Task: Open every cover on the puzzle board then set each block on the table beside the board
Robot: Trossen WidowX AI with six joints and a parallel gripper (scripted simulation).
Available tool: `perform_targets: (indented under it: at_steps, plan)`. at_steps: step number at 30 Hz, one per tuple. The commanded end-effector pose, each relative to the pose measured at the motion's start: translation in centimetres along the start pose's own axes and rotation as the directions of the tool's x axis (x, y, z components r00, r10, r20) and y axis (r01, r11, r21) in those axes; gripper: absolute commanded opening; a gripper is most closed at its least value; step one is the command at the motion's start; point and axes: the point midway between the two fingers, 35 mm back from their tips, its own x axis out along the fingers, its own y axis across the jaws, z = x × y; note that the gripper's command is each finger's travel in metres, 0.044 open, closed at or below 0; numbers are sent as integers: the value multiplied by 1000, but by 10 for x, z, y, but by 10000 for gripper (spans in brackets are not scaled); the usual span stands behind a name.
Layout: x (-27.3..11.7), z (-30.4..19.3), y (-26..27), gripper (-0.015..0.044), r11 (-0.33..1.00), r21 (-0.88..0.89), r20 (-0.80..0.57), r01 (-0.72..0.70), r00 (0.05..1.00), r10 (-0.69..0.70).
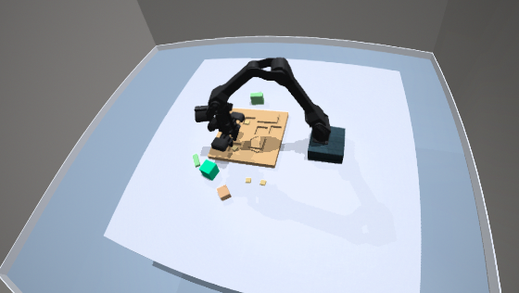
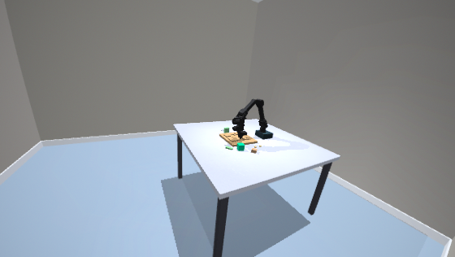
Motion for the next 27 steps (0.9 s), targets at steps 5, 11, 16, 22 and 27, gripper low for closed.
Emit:
perform_targets:
  at_steps: [5, 11, 16, 22, 27]
  plan:
    - [0, 0, 0, 144, 1000, 3, 2, 1, 1000, -1]
    - [3, 0, 0, 144, 1000, 3, 2, 1, 1000, -1]
    - [8, 1, -1, 144, 1000, 3, 2, 2, 1000, -2]
    - [14, 1, -1, 144, 1000, 3, 2, 2, 1000, -2]
    - [19, 1, -1, 144, 1000, 3, 2, 2, 1000, -2]
